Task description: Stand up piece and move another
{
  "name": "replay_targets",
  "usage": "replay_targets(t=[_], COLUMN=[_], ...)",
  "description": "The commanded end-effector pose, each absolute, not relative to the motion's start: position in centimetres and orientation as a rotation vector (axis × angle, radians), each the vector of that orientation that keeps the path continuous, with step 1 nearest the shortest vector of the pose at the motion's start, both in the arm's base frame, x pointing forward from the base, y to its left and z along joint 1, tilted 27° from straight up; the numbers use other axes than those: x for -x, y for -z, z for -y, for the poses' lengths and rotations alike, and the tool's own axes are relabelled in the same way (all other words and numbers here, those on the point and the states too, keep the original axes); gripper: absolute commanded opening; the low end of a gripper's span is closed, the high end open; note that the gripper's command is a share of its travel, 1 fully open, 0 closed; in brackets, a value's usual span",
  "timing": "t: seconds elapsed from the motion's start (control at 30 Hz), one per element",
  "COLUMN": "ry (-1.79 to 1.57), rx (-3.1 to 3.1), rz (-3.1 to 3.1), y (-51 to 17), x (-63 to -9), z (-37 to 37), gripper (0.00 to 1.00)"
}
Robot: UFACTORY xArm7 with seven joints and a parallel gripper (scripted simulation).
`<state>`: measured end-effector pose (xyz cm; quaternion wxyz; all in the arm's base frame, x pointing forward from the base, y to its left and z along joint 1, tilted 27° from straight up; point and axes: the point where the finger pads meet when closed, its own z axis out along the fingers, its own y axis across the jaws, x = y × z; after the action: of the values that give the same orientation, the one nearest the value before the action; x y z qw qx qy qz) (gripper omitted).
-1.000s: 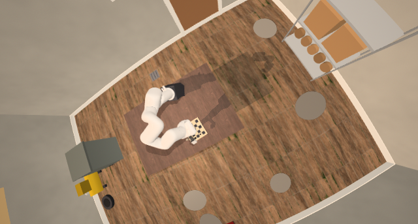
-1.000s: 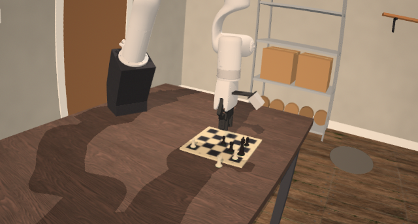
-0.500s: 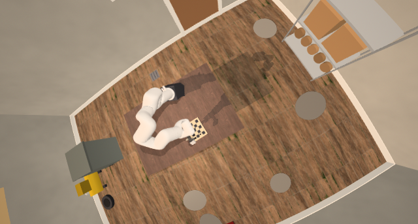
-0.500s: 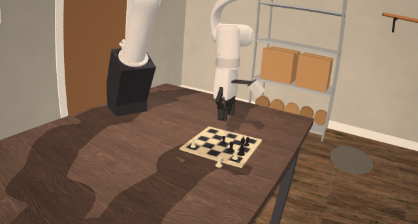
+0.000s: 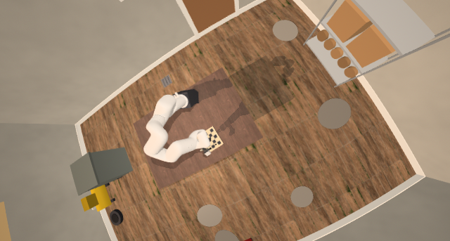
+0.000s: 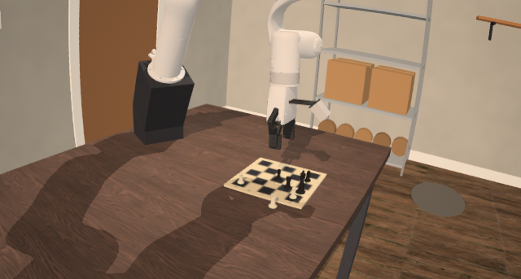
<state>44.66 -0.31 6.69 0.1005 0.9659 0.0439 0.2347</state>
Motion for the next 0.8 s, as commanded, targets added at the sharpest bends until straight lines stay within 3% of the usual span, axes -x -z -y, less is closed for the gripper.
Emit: replay_targets(t=[0.0, 0.77], ry=[-0.62, -0.62], rx=[-2.879, -2.879], rz=[-0.128, -0.128], y=[-6.8, -12.3], x=[-44.8, -42.2], z=[0.3, -0.8], gripper=[1.0, 1.0])
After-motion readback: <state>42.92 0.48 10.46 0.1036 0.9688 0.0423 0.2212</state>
